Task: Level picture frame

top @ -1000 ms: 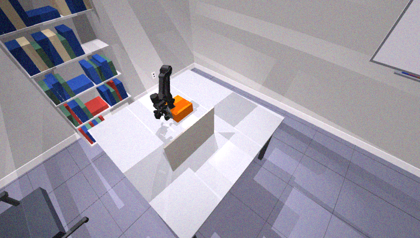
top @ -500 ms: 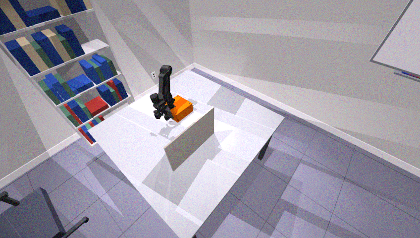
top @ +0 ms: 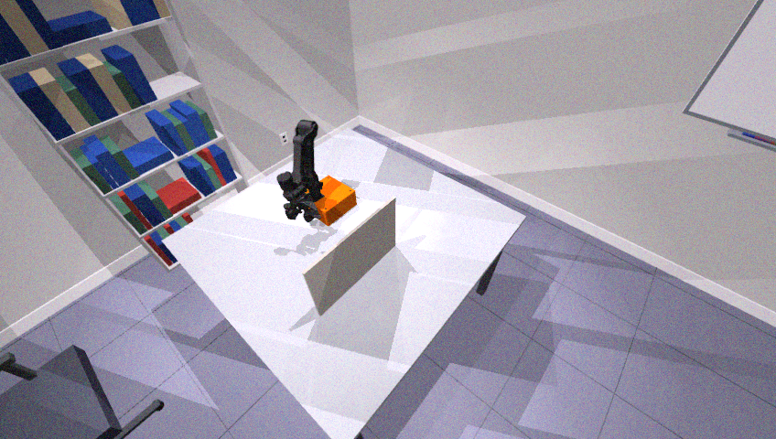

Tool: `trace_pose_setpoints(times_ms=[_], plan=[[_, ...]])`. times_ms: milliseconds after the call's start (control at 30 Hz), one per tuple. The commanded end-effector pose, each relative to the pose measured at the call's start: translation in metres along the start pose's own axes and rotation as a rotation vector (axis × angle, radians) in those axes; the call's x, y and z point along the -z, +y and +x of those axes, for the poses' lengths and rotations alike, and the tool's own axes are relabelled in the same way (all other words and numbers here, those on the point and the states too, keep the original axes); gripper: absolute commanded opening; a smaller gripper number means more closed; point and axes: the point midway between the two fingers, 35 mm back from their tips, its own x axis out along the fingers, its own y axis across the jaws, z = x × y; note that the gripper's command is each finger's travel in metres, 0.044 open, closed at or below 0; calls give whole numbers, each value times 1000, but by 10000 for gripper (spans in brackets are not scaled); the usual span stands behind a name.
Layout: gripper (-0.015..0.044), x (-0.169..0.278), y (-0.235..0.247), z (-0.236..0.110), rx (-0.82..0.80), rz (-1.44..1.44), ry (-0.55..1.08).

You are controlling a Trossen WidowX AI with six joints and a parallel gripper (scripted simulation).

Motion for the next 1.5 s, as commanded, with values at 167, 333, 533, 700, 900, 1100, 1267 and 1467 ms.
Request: trace_pose_setpoints(times_ms=[167,333,533,700,900,1100,1267,1467], plan=[[260,0,-1,0,2,10,2],[260,0,-1,0,2,10,2],[260,0,-1,0,2,10,2],[260,0,-1,0,2,10,2],[260,-4,-8,15,1,3,1],[260,-4,-33,52,-1,8,3],[260,-2,-40,61,-3,10,3],[260,-3,-40,60,-3,10,3]])
